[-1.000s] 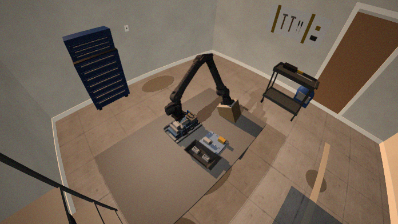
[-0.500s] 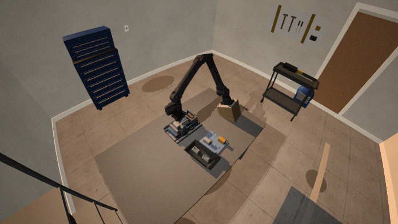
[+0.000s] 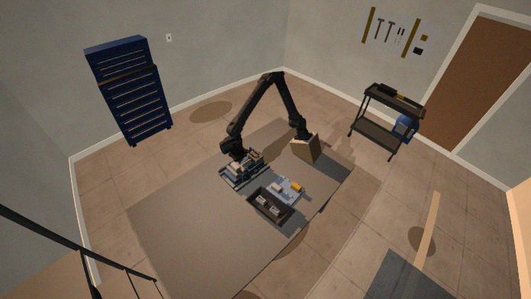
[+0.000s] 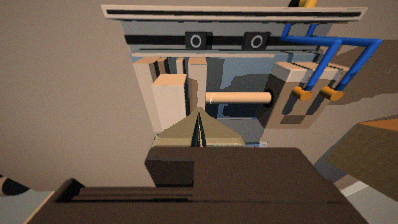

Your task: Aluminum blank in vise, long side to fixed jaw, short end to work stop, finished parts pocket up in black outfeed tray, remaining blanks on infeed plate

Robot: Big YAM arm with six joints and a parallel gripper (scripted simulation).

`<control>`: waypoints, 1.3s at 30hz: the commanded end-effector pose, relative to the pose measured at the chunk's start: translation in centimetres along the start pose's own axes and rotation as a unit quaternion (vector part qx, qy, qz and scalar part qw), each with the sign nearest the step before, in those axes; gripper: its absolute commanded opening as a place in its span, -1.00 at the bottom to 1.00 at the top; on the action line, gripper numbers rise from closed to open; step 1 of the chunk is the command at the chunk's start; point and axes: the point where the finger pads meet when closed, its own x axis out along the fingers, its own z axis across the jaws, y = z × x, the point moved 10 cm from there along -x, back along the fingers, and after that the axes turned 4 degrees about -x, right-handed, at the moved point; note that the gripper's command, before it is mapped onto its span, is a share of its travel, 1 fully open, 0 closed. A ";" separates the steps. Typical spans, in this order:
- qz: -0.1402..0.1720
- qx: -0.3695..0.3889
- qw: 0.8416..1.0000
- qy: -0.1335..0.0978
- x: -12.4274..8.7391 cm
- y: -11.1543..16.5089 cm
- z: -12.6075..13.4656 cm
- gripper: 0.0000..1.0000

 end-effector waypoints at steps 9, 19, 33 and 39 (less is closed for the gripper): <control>-0.003 0.013 1.000 -0.016 -1.2 -1.9 1.3 -1.00; -0.002 0.013 1.000 -0.014 -1.0 -1.9 1.3 -1.00; -0.002 0.011 1.000 -0.009 -0.7 -1.7 1.0 -1.00; -0.001 0.011 1.000 -0.009 -0.7 -1.6 1.0 -1.00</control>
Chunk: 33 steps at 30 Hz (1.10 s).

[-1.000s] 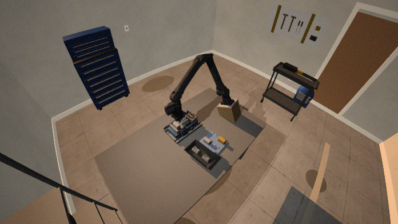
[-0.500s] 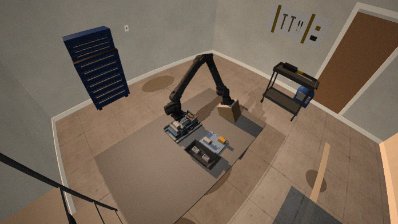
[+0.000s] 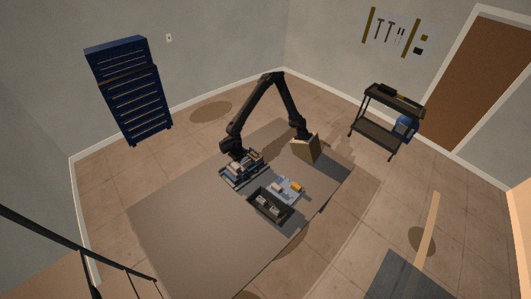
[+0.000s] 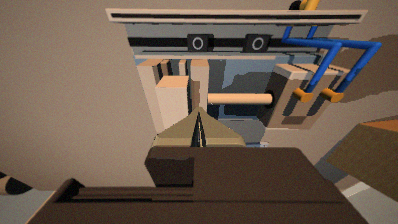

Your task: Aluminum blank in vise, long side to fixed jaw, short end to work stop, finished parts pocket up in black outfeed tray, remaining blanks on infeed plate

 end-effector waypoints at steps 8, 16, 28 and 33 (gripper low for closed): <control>-0.001 0.010 1.000 -0.006 -0.5 -1.3 0.8 -1.00; -0.001 0.010 1.000 -0.006 -0.5 -1.2 0.8 -1.00; -0.001 0.010 1.000 -0.005 -0.4 -1.1 0.8 -1.00; -0.001 0.010 1.000 -0.005 -0.4 -1.1 0.8 -1.00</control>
